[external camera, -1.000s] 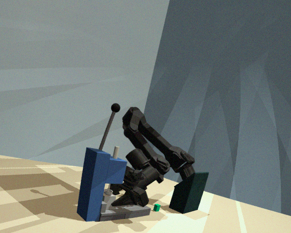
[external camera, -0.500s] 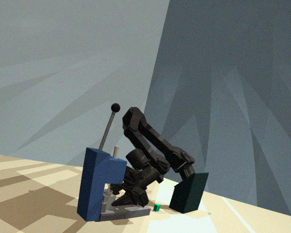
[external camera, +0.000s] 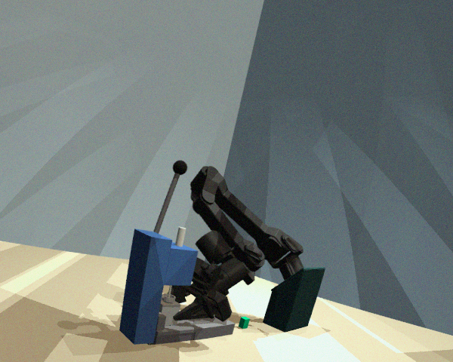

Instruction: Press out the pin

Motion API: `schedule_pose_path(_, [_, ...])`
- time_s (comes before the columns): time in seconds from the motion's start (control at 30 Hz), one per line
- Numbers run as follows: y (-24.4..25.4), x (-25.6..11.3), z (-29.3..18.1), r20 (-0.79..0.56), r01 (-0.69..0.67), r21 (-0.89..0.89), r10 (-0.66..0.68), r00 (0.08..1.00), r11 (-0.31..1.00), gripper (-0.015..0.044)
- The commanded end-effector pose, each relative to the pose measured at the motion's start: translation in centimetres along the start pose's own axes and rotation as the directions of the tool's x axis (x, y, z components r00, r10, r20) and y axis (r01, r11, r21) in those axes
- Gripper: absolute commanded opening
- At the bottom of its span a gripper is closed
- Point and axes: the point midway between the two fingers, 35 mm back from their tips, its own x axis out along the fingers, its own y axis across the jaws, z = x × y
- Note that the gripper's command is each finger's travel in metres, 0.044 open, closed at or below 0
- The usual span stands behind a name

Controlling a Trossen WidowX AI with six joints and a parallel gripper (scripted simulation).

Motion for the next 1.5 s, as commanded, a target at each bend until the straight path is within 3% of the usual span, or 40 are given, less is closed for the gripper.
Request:
schedule_pose_path(0.0, [0.2,0.0,0.0,-0.001,-0.001,0.0,0.001,1.0,1.0,0.03])
schedule_pose_path(0.37, [0.2,-2.9,-1.6,-0.081,-0.073,-0.056,0.068,0.994,0.996,0.03])
schedule_pose_path(0.8, [0.0,-8.8,1.6,-0.081,-0.075,-0.053,0.071,0.994,0.996,0.03])
schedule_pose_path(0.93, [0.0,-9.2,1.7,-0.081,-0.075,-0.054,0.07,0.994,0.996,0.03])
schedule_pose_path(0.97, [0.0,-9.1,1.8,-0.082,-0.076,-0.052,0.072,0.994,0.996,0.0326])
schedule_pose_path(1.13, [1.2,-7.7,6.0,-0.125,-0.109,-0.027,0.105,0.987,0.994,0.044])
schedule_pose_path(1.47, [1.2,-9.7,16.0,-0.196,-0.133,-0.007,0.129,0.972,0.991,0.044])
